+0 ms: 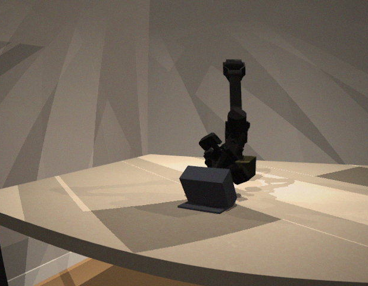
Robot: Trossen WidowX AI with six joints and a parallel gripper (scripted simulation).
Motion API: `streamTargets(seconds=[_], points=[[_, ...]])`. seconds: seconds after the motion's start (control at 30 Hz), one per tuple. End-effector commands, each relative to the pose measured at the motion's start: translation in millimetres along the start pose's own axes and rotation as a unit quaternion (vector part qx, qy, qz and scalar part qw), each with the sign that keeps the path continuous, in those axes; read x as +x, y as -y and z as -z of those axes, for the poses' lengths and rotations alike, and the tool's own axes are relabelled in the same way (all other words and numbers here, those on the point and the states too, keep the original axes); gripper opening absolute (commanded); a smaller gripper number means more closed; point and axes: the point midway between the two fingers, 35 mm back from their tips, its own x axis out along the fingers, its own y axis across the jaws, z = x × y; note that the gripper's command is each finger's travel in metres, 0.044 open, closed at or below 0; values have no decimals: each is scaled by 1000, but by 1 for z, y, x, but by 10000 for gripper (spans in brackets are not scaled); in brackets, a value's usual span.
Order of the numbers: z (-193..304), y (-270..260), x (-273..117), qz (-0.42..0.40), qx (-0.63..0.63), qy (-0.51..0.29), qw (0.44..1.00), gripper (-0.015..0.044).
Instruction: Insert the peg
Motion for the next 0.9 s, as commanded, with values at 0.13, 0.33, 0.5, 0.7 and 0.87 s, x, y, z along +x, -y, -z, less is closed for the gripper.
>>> streamTargets(seconds=[0.13,0.33,0.5,0.7,0.87], points=[[0,0,0,0,0,0,1000,289],[0,0,-3,0,0,0,1000,440],[1,0,-8,0,0,0,1000,440],[2,-1,-14,0,0,-1,1000,440],[3,-1,-19,0,0,-1,1000,440]])
